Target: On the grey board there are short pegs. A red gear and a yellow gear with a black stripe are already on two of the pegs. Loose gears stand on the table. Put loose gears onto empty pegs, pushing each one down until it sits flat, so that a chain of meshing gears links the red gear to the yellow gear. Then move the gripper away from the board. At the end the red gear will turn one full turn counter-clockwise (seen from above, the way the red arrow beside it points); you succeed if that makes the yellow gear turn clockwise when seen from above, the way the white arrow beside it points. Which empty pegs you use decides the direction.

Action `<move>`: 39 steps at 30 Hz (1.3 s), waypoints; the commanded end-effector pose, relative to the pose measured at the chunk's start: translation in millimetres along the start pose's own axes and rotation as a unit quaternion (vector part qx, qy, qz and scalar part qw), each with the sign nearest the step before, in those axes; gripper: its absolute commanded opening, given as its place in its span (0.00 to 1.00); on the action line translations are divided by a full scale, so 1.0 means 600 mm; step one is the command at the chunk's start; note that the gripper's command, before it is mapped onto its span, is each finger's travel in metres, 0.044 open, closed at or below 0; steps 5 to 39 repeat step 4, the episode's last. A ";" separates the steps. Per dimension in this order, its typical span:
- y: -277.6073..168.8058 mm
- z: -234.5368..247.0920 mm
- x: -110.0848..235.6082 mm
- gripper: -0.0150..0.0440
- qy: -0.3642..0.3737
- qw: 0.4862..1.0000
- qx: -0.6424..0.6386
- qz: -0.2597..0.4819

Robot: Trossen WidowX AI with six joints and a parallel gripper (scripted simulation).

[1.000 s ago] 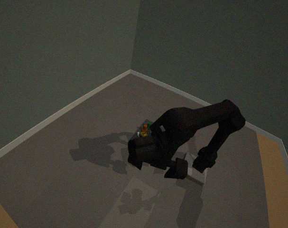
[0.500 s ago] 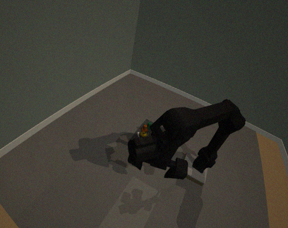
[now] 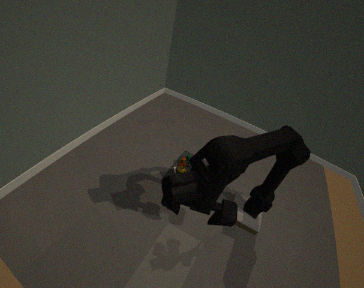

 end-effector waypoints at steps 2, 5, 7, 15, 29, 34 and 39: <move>0.000 -0.001 0.000 1.00 -0.001 1.000 -0.002 0.001; 0.000 -0.001 0.000 1.00 -0.001 1.000 -0.002 0.001; 0.000 -0.001 0.000 1.00 -0.001 1.000 -0.002 0.001; 0.000 -0.001 0.000 1.00 -0.001 1.000 -0.002 0.001; 0.000 -0.001 0.000 1.00 -0.001 1.000 -0.002 0.001; 0.000 -0.001 0.000 1.00 -0.001 1.000 -0.002 0.001; 0.000 -0.001 0.000 1.00 -0.001 1.000 -0.002 0.001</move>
Point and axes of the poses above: the point midway between the two fingers, 35 mm back from their tips, its own x axis back along the fingers, its own z axis across the jaws, y = z × x, the point moved 9 cm from there along x, back along the fingers, and after that the axes turned 8 degrees about x, right-handed, at the moved point
